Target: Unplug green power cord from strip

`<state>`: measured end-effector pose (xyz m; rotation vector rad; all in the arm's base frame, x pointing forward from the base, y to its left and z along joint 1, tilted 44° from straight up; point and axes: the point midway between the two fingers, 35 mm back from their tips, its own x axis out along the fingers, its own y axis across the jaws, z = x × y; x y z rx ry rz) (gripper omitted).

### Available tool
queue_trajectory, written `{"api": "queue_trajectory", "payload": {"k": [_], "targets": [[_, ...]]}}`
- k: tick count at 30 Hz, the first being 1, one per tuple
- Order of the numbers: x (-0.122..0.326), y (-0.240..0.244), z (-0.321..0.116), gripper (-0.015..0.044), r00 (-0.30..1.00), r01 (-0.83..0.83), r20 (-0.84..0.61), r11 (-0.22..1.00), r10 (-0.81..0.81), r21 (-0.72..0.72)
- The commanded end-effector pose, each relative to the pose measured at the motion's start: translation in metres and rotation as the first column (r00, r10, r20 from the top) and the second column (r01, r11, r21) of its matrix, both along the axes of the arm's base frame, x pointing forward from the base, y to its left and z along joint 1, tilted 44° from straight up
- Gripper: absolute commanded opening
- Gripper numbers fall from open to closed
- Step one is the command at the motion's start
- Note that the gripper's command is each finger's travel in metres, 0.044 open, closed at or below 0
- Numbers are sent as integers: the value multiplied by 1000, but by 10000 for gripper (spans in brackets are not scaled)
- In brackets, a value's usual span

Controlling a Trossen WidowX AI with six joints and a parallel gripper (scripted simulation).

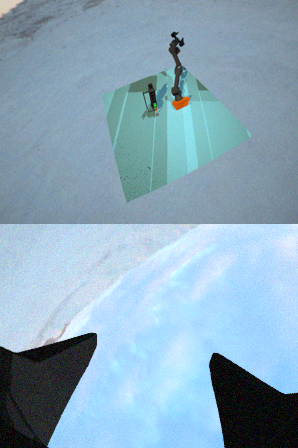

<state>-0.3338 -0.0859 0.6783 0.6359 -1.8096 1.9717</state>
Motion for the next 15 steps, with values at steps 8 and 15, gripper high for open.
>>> {"api": "queue_trajectory", "payload": {"k": [8, 15], "targets": [[72, 19, 46, 190, 972, -31, -236, 999, 20, -41], [154, 51, 81, 160, 884, 26, -465, 998, -49, -57]]}}
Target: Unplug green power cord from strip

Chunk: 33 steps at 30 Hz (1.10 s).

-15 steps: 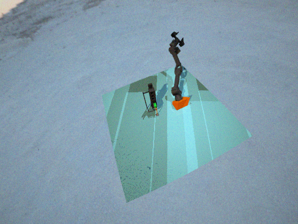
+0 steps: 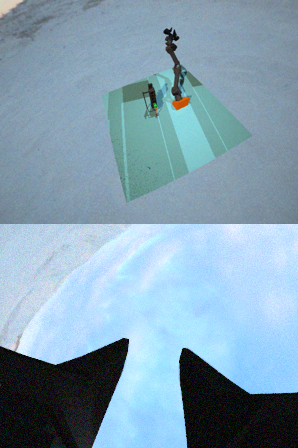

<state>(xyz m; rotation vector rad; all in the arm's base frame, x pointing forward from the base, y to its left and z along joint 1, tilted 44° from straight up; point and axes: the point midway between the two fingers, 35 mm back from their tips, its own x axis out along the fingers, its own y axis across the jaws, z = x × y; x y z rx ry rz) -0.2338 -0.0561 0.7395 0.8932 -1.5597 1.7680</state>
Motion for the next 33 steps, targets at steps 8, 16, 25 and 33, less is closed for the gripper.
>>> {"api": "queue_trajectory", "payload": {"k": [8, 16, 25, 33], "targets": [[171, 57, 42, 160, 881, 155, -442, 986, -169, -68], [286, 88, 36, 160, 679, 278, -662, 945, -319, -171], [411, 121, -3, 160, 357, 368, -785, 848, -507, -381], [510, 147, -67, 160, 37, 345, -743, 707, -668, -618]]}}
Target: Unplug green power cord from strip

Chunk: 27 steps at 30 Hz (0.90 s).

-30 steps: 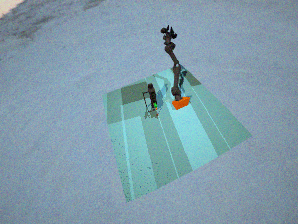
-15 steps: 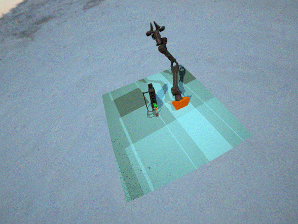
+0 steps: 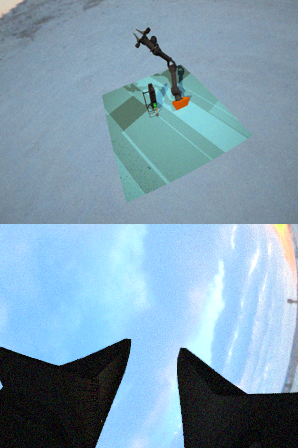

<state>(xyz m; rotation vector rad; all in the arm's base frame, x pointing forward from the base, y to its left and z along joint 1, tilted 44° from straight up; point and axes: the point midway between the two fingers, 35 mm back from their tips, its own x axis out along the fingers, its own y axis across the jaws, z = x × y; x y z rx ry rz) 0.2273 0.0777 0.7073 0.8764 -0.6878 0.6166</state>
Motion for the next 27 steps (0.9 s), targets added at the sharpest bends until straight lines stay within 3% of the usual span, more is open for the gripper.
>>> {"api": "queue_trajectory", "payload": {"k": [1, 14, 21, 27], "targets": [[60, 16, -45, 160, 980, 80, -172, 990, -99, -115], [177, 41, -202, 160, 756, 116, -485, 819, -440, -562], [210, 43, -306, 160, 580, -38, -518, 614, -629, -788], [217, 37, -400, 160, 446, -272, -458, 371, -769, -888]]}}
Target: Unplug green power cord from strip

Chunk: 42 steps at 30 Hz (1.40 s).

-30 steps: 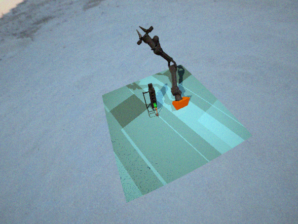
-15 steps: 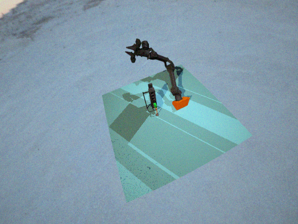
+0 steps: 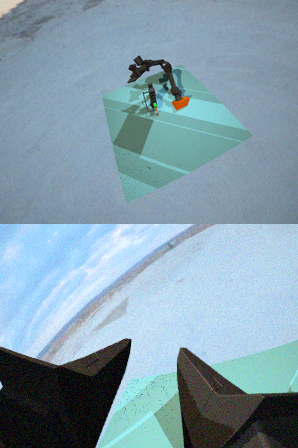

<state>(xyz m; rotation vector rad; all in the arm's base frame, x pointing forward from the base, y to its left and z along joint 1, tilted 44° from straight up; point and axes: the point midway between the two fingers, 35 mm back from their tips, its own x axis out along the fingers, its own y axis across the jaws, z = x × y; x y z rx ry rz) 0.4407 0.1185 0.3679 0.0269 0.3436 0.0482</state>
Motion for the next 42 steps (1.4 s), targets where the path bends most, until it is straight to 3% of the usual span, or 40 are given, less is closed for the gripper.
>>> {"api": "queue_trajectory", "payload": {"k": [1, 7, 12, 16, 22, 42], "targets": [[3, -6, -77, 160, 975, -35, -223, 975, -15, -220], [-18, -23, -170, 160, 853, -220, -518, 854, -66, -471], [-54, -46, -238, 160, 652, -484, -743, 672, -150, -561], [-91, -67, -278, 160, 435, -713, -867, 494, -244, -497], [-150, -101, -312, 160, 54, -959, -907, 231, -417, -164], [-152, -106, -309, 160, 43, -963, -905, 224, -423, -150]]}}
